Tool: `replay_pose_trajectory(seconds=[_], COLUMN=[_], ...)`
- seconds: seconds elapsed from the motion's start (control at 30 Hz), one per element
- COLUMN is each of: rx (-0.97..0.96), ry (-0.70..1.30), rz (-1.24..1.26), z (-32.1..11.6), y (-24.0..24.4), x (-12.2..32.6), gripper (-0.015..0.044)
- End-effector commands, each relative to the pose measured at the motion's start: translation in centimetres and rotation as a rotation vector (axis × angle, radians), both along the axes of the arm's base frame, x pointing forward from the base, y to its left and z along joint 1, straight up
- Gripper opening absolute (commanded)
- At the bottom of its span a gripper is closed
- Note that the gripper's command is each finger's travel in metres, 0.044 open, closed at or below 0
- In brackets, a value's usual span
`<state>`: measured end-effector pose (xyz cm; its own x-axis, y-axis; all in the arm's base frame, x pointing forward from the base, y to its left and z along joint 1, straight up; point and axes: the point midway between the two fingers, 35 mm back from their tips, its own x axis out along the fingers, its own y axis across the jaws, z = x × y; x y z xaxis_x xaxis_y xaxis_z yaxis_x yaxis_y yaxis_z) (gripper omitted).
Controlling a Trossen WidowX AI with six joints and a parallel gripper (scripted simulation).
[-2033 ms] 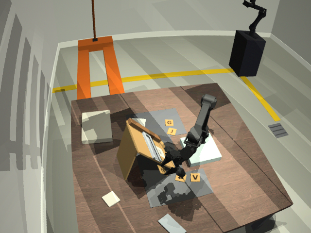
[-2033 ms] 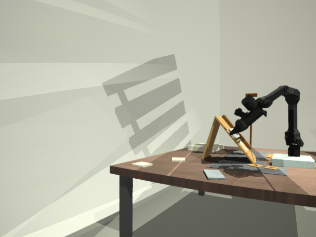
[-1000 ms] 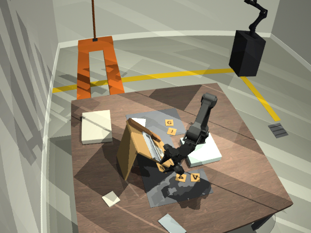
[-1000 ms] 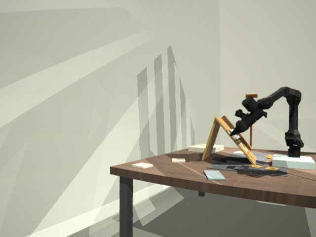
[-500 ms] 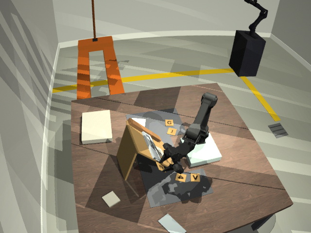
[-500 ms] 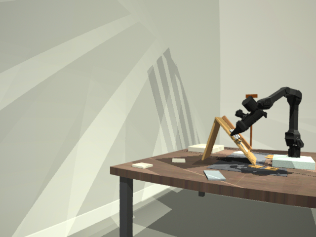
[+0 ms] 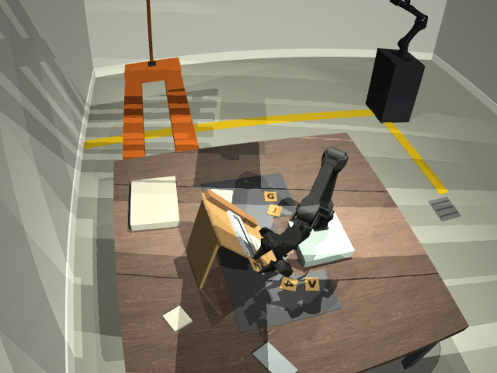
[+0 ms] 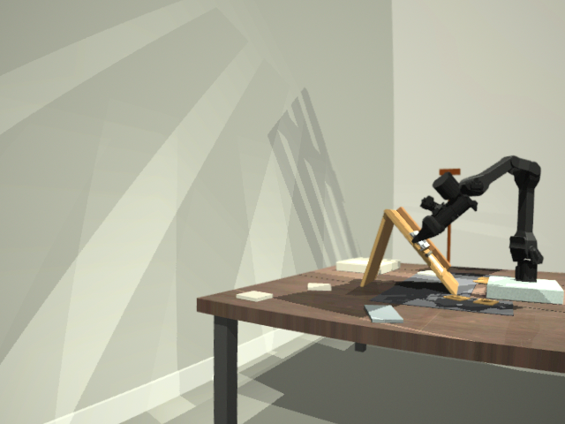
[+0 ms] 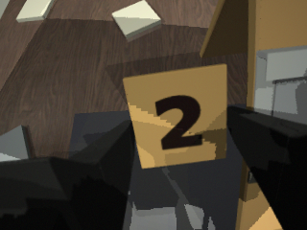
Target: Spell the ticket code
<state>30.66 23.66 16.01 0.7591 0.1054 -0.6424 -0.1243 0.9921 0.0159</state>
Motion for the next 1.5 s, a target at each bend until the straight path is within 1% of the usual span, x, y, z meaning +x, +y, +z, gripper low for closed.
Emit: replay_pose_trajectory(seconds=[0.0,1.47], rx=[0.002,0.0], ry=[-0.002,-0.003], rz=[0.005,0.004], z=[0.1,0.0], y=[-0.3,-2.4], x=[0.0,0.3], gripper=[0.0,0.0])
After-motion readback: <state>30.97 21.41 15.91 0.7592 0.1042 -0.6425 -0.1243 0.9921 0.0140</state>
